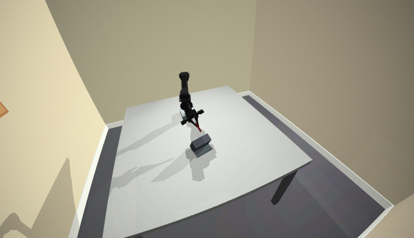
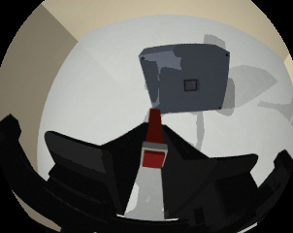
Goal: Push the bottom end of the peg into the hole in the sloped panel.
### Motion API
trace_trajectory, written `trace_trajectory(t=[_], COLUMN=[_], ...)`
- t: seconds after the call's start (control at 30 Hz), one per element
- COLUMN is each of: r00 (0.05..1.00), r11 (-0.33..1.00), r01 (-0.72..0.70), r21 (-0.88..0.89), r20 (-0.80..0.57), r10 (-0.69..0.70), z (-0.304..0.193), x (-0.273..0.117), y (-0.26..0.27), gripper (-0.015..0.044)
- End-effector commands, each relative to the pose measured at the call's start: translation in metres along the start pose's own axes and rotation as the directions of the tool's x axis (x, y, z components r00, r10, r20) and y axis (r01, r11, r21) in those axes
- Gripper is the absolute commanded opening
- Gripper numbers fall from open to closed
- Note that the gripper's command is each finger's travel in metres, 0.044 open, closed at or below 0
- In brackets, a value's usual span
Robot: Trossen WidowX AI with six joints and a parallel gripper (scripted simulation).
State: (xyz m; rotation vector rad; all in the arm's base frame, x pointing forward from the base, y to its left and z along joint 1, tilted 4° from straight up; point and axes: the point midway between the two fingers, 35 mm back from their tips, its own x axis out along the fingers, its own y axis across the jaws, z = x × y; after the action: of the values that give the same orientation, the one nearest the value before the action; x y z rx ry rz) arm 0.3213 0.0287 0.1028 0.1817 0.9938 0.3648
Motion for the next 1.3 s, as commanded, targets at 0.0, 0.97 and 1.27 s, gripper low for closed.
trace_trajectory(t=[0.0,0.97,1.27], r00=[1.0,0.986,0.977], r11=[1.0,0.994,0.99], r01=[-0.005,0.01,0.024], r21=[-0.01,-0.105,-0.137], r20=[0.015,0.168,0.215], r10=[0.005,0.008,0.006], z=[-0.003,-0.01,-0.013], x=[-0.001,-0.014,-0.018], y=[-0.003,-0.023,-0.028], gripper=[0.0,0.0,0.0])
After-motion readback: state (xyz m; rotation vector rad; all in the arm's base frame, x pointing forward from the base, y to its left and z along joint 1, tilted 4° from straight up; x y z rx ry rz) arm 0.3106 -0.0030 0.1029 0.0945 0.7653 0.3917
